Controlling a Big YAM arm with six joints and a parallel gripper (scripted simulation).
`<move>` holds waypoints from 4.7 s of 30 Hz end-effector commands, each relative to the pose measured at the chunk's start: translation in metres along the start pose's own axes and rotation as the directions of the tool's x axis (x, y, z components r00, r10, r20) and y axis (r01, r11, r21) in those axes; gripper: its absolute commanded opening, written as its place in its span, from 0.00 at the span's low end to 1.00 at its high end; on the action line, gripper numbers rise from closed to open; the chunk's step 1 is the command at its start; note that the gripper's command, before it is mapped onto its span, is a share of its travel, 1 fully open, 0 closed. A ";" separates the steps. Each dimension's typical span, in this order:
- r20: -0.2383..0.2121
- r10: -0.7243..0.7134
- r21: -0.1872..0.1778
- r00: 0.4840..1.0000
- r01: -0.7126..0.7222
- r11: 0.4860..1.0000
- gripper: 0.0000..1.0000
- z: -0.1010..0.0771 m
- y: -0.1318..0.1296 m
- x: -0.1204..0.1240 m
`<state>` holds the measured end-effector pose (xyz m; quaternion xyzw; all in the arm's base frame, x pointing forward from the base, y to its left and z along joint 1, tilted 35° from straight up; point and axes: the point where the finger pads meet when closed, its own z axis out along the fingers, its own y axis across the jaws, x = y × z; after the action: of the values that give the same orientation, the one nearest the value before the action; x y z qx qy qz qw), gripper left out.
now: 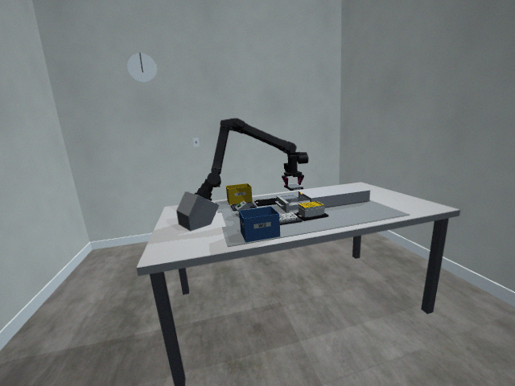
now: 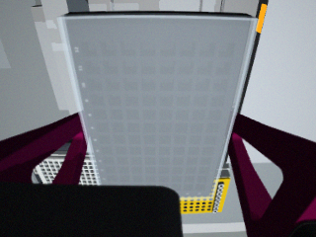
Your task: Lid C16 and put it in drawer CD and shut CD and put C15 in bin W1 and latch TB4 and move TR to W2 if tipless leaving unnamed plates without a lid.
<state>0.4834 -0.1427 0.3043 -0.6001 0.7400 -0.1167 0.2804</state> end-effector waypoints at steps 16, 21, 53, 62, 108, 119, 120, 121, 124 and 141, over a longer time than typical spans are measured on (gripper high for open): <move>0.005 0.001 0.001 1.000 -0.001 1.000 0.00 0.008 -0.003 -0.005; 0.002 0.005 0.002 1.000 -0.005 1.000 0.00 0.012 -0.002 -0.002; 0.003 0.000 0.002 1.000 0.000 1.000 0.00 0.049 0.000 -0.001; 0.004 0.004 0.002 1.000 -0.004 1.000 0.00 0.061 0.000 -0.002; 0.006 0.001 0.000 1.000 -0.001 1.000 0.00 0.116 0.002 -0.004; 0.001 0.006 0.004 1.000 -0.006 1.000 0.00 0.112 -0.001 0.000; 0.001 0.006 0.004 1.000 -0.006 1.000 0.00 0.112 -0.001 0.000; 0.001 0.005 0.004 1.000 -0.005 1.000 0.00 0.112 -0.001 0.000; 0.001 0.004 0.006 1.000 -0.004 1.000 0.00 0.112 -0.002 0.000; 0.002 -0.002 0.015 1.000 0.002 1.000 0.00 0.108 -0.009 -0.003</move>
<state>0.5413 -0.1235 0.2163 -0.6003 0.7389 -0.1188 0.2821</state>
